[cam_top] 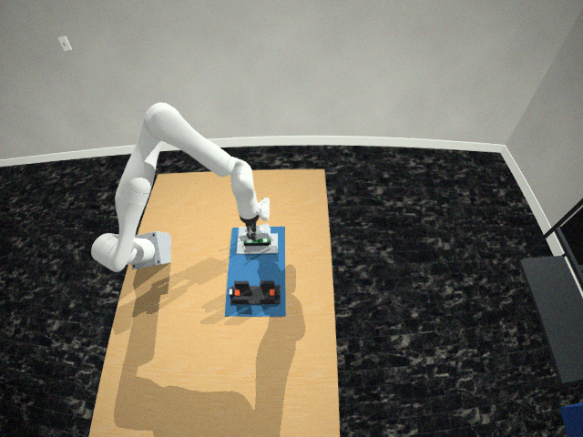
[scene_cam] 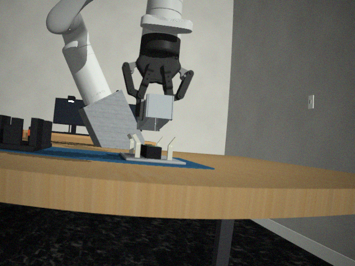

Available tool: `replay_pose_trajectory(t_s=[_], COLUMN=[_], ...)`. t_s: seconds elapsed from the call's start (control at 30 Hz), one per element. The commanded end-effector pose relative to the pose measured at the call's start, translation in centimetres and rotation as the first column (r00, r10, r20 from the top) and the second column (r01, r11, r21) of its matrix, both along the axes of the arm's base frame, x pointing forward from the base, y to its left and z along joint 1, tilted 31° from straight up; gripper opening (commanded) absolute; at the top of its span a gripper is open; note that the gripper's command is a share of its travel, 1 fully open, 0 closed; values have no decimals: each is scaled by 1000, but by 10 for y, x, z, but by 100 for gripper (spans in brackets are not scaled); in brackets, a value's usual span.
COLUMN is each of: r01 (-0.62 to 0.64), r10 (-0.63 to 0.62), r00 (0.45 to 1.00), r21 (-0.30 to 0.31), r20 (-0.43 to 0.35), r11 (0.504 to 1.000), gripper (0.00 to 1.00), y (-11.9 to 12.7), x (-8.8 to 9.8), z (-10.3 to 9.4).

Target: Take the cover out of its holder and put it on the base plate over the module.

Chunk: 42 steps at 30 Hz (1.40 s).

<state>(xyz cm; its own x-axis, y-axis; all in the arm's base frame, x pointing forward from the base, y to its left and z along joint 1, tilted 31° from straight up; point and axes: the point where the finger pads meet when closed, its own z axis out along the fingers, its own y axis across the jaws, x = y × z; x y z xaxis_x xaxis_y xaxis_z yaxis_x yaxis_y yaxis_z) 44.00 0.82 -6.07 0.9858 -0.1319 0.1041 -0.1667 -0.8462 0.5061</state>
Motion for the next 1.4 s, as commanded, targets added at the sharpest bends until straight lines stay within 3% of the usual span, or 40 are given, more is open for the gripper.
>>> replay_pose_trajectory(t_s=[0.0,1.37], r01=[1,1], r10=[-1,-1], r00=[1000,1000], r21=[-1,-1], r20=[-1,-1], r11=[1000,1000], gripper=[0,0], y=[-3,-12], x=[0,0], z=[-3,-14])
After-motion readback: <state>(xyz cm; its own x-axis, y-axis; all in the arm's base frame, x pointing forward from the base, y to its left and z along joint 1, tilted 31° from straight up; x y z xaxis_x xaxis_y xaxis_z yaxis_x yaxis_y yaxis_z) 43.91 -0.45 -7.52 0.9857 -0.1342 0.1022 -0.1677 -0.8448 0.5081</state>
